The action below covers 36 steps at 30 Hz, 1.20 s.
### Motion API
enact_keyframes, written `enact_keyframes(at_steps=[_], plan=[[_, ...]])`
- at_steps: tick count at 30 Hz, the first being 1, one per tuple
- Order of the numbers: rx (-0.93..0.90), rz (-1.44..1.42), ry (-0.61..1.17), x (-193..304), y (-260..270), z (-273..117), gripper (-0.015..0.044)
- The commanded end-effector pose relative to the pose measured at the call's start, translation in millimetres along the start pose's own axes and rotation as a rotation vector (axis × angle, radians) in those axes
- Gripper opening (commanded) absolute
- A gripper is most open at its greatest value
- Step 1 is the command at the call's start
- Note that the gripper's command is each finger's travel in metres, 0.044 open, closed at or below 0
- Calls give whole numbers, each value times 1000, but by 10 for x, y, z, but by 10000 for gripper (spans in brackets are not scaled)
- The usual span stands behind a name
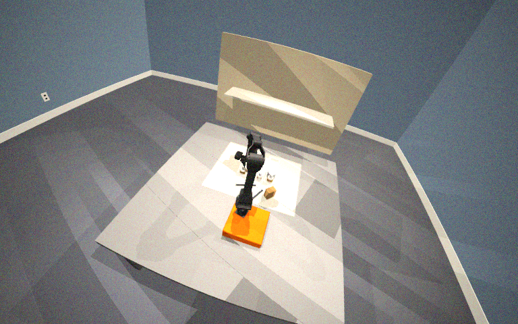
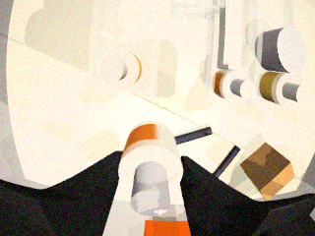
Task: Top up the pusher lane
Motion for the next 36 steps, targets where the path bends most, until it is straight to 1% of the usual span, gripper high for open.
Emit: enact_keyframes(at_steps=[1, 16, 21, 27, 36], plan=[[4, -7, 12, -5, -164, 100, 0], [13, -27, 13, 6, -906, 385, 0], [13, -27, 13, 4, -916, 433, 0], [13, -27, 13, -2, -919, 616, 0], [13, -27, 13, -19, -920, 623, 0]])
Point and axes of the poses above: the point midway between the two fingers, 35 mm back from their tips, its own z axis out along the fingers, its own y axis across the jaws, x = y × z, the point moved 3 cm from there along -z, back along the fingers, and after that the axes turned 4 degrees about -z, right-handed, at the moved point
